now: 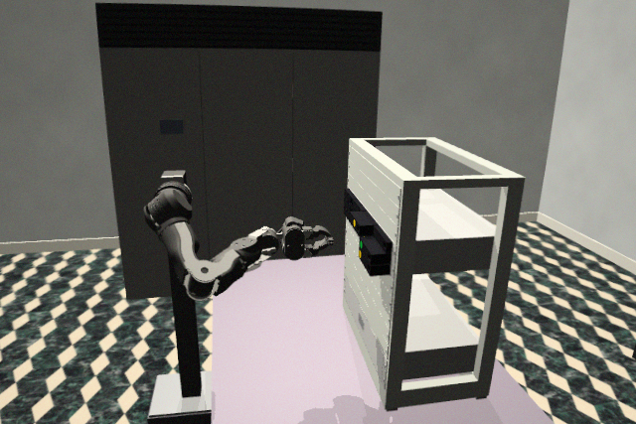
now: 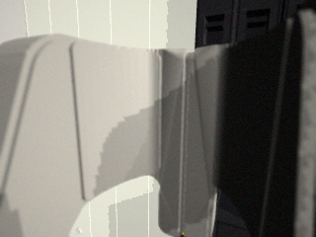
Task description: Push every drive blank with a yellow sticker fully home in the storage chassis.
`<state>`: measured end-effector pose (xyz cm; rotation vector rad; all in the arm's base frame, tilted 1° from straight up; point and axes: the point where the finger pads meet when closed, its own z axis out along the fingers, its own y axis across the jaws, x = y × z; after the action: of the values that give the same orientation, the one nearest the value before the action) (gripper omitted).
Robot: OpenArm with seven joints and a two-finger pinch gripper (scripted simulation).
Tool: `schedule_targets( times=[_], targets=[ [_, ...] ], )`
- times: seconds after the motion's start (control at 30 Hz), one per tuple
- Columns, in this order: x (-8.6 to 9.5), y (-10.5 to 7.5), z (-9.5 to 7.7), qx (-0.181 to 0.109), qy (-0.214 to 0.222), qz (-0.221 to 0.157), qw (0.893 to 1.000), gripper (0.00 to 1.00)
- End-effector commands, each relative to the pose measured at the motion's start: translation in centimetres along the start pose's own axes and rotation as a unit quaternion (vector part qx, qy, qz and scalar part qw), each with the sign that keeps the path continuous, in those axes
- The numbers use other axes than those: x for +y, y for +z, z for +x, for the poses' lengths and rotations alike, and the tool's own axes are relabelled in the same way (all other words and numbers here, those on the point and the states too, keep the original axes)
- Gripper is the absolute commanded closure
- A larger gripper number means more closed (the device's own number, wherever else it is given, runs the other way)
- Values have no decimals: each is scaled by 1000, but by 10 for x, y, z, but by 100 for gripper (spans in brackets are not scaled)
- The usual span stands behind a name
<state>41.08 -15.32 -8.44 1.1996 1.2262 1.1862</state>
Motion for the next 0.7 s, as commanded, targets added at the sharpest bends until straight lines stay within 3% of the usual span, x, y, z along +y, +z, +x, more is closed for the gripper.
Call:
schedule_targets(
  times=[0.0, 0.27, 0.47, 0.67],
  targets=[
    [2, -4, -2, -6, 3, -1, 1000, 100],
    [2, -13, -3, -7, 3, 0, 1000, 100],
    [42, -16, -13, -6, 3, -1, 1000, 100],
    [49, -16, -15, -7, 3, 0, 1000, 100]
  ],
)
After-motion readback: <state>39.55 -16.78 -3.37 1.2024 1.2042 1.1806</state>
